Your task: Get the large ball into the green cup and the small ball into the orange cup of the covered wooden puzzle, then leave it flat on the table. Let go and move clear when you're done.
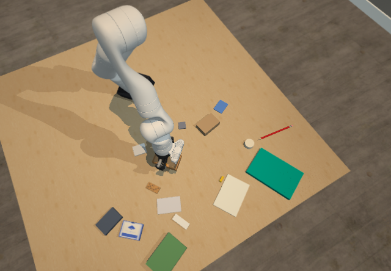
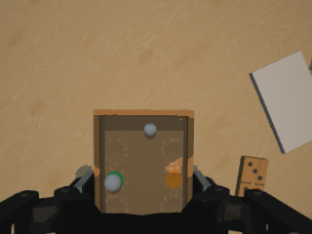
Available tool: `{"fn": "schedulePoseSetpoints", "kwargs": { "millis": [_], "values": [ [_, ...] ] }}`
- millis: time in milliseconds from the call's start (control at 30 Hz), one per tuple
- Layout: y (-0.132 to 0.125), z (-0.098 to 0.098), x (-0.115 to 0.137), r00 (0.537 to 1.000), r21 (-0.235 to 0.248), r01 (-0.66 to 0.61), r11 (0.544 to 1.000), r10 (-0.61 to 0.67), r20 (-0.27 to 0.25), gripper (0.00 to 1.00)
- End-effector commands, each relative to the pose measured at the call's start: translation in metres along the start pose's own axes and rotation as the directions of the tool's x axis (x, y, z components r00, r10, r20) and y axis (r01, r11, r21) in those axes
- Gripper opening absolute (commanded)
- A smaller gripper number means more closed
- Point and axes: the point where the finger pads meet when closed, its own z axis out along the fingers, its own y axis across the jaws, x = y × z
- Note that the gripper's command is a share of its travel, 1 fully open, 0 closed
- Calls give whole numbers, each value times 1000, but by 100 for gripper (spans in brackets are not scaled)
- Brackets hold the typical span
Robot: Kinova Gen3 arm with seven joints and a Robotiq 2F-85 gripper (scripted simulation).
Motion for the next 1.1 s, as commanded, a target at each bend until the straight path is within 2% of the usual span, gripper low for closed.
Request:
{"fn": "schedulePoseSetpoints", "kwargs": {
  "millis": [0, 67, 100, 167, 333, 700, 900, 933, 1067],
  "values": [
    [-6, 0, 3, 1000, 14, 18, 1000, -18, -4, 72],
    [-6, 0, 3, 999, -6, 18, 1000, -18, -29, 72],
    [-6, 0, 3, 1000, -19, 18, 1000, -18, -25, 72],
    [-6, 0, 3, 999, -5, 18, 1000, -18, -38, 72],
    [-6, 0, 3, 999, -11, 18, 1000, -18, -31, 72],
    [-6, 0, 4, 1000, 16, 18, 1000, -18, 6, 72],
    [-6, 0, 4, 1000, 13, 18, 1000, -18, 5, 72],
    [-6, 0, 4, 1000, 13, 18, 1000, -18, 18, 72],
    [-6, 0, 3, 1000, -3, 18, 1000, -18, -2, 72]
  ]
}}
